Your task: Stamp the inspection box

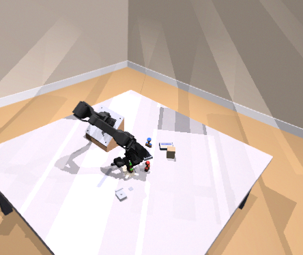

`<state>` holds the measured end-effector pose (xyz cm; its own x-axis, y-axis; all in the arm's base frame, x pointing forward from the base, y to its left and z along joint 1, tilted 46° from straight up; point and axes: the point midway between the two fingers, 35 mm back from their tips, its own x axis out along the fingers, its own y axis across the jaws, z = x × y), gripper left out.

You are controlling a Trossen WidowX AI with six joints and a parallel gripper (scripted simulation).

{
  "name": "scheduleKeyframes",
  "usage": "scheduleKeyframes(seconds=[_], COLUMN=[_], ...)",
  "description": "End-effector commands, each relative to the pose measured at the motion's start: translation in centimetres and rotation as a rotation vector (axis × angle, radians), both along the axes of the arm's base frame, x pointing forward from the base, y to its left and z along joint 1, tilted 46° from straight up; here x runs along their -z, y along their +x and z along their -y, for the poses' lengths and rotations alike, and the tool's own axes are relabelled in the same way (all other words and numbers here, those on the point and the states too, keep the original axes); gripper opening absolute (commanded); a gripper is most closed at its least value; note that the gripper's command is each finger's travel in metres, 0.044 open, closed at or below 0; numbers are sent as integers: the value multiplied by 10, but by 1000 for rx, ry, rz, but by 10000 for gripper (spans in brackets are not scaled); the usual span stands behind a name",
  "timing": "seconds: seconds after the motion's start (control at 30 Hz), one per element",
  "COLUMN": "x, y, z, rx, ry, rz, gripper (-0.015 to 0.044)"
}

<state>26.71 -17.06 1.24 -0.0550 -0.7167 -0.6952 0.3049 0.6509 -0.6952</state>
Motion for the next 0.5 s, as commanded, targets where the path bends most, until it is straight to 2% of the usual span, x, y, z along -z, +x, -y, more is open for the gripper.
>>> scheduleKeyframes(seconds=[0.0, 0.47], x=[-1, -6], y=[0, 0], z=[-1, -6], rx=[1, 1], ry=[2, 2], rz=[-1, -1], gripper=[0, 0])
